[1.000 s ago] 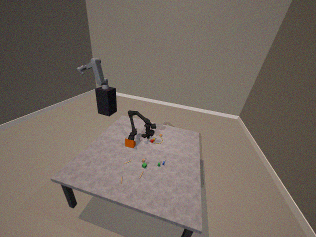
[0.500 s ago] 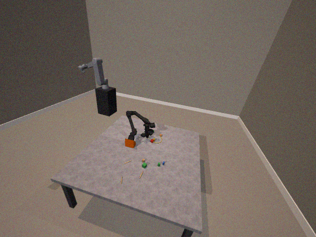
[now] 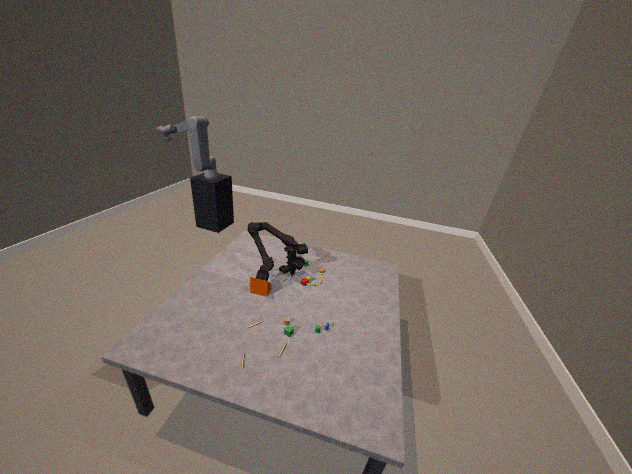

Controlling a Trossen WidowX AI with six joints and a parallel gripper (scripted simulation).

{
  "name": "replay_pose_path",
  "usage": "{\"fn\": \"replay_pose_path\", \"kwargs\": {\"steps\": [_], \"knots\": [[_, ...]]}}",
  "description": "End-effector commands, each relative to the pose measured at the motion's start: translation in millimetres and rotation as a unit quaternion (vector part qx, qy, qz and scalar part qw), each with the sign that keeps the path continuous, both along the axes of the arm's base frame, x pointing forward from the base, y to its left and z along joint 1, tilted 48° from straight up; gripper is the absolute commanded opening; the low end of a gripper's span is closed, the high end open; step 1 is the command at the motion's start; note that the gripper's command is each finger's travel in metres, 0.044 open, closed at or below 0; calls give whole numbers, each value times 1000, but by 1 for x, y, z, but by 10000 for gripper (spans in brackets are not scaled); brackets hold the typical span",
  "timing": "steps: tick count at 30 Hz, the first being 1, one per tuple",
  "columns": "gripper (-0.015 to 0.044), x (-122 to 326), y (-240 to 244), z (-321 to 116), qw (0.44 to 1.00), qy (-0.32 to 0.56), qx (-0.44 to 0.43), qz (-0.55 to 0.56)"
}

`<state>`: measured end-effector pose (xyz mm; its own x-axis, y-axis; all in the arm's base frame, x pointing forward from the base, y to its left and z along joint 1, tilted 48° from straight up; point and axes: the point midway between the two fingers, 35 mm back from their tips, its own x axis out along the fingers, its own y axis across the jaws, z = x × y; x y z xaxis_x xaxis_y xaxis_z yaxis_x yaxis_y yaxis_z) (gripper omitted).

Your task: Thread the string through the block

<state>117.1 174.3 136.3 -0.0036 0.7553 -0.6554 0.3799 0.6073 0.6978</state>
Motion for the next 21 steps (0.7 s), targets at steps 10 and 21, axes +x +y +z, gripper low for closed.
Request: {"fn": "replay_pose_path", "kwargs": {"steps": [10,21], "knots": [[0,-11,1,3,1000,2,-3,0],[0,-22,13,1,1000,4,-22,8]]}}
